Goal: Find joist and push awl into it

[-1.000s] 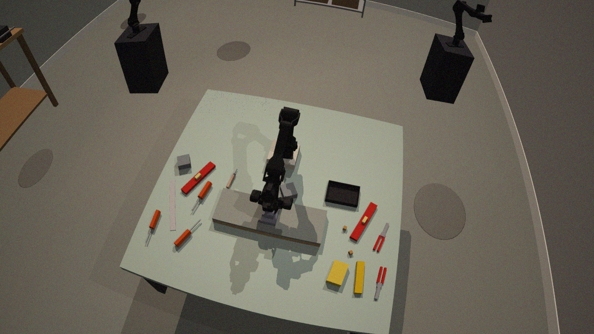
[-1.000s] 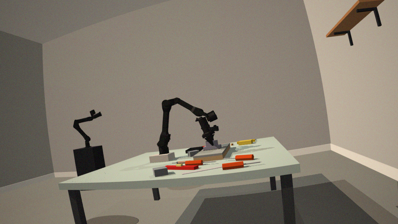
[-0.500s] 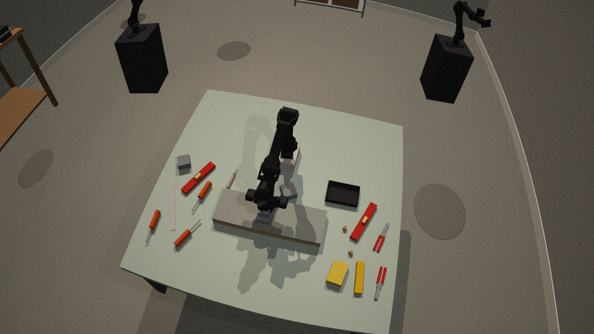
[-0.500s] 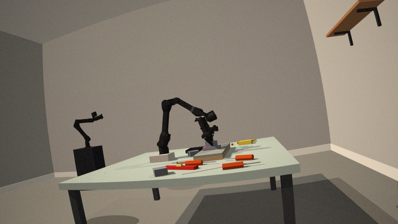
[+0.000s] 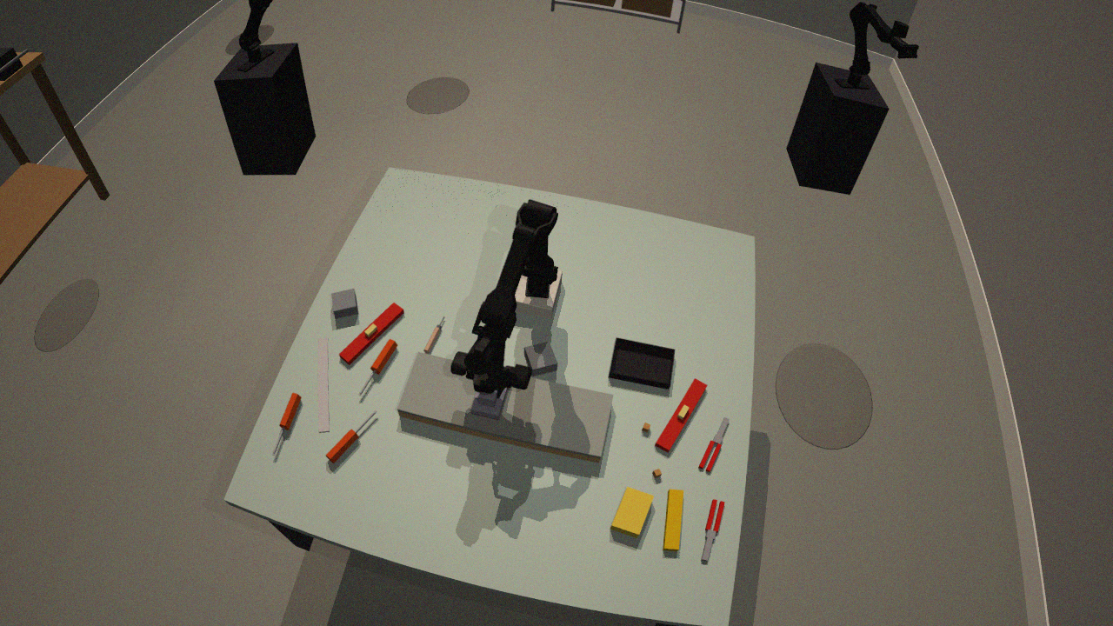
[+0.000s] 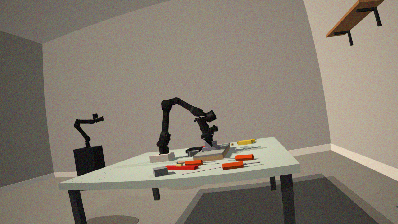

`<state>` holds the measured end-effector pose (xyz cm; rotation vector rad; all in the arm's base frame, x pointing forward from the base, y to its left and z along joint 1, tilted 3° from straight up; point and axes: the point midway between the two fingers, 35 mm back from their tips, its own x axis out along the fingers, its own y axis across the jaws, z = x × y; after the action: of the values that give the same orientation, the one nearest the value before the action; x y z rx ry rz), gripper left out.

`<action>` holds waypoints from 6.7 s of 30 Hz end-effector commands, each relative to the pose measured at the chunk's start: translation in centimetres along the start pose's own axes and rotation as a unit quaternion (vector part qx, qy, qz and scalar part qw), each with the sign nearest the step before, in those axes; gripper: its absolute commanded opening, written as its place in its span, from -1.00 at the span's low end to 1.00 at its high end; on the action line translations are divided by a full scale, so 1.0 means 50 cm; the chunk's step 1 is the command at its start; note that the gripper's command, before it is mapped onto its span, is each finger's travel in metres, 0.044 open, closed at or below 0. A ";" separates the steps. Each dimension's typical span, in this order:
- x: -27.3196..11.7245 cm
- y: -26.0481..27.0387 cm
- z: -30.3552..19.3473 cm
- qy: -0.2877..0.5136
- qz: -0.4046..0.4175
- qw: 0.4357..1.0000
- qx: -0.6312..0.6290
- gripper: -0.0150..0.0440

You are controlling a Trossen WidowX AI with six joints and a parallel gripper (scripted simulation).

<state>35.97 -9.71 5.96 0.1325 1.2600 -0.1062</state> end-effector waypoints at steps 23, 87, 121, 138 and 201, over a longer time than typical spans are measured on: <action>0.000 -0.081 -0.001 0.001 -0.003 1.000 0.000 -0.49; -0.004 -0.266 -0.001 0.002 -0.008 1.000 -0.001 -0.49; -0.015 -0.318 0.004 0.000 -0.008 1.000 -0.002 -0.49; -0.173 -0.325 0.051 0.001 -0.009 1.000 -0.002 -0.49; -0.171 0.416 0.006 -0.001 0.122 0.897 -0.426 -0.49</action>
<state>37.71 8.51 14.92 -0.4293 1.1966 0.6169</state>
